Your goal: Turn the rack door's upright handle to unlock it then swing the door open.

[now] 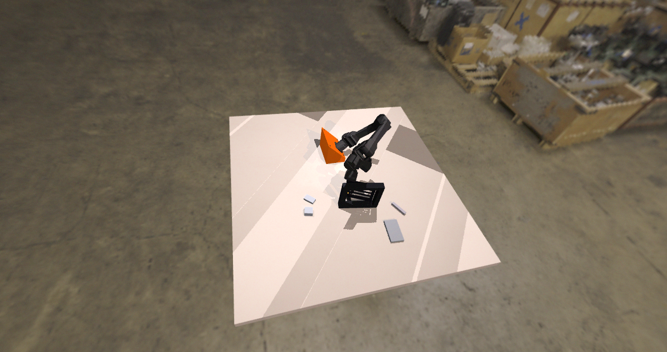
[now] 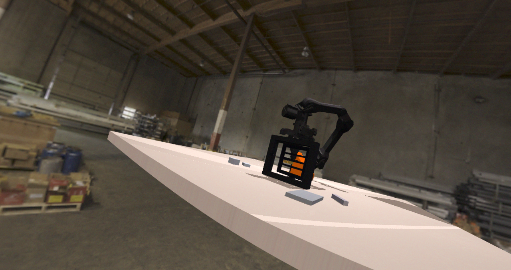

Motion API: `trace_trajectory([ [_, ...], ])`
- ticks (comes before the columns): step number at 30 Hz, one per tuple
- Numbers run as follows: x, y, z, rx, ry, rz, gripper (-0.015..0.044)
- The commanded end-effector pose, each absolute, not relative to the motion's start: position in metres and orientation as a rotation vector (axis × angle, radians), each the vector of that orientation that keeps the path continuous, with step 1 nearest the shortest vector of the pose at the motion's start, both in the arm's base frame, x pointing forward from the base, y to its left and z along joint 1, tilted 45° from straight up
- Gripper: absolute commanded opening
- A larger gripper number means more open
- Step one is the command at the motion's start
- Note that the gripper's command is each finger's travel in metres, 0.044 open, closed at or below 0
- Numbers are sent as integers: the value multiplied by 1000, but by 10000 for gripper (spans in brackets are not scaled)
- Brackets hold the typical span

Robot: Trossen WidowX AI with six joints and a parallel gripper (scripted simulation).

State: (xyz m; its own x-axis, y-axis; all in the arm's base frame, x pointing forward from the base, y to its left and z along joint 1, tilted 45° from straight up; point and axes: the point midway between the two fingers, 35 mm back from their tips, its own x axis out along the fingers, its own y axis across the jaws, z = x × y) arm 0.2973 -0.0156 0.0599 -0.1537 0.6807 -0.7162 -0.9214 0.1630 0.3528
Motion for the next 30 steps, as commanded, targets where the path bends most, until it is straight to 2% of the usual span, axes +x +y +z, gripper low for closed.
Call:
trace_trajectory([
  [1, 292, -13, 65, -252, 1028, 1379, 25],
  [30, 246, 24, 108, 139, 1348, 1066, 25],
])
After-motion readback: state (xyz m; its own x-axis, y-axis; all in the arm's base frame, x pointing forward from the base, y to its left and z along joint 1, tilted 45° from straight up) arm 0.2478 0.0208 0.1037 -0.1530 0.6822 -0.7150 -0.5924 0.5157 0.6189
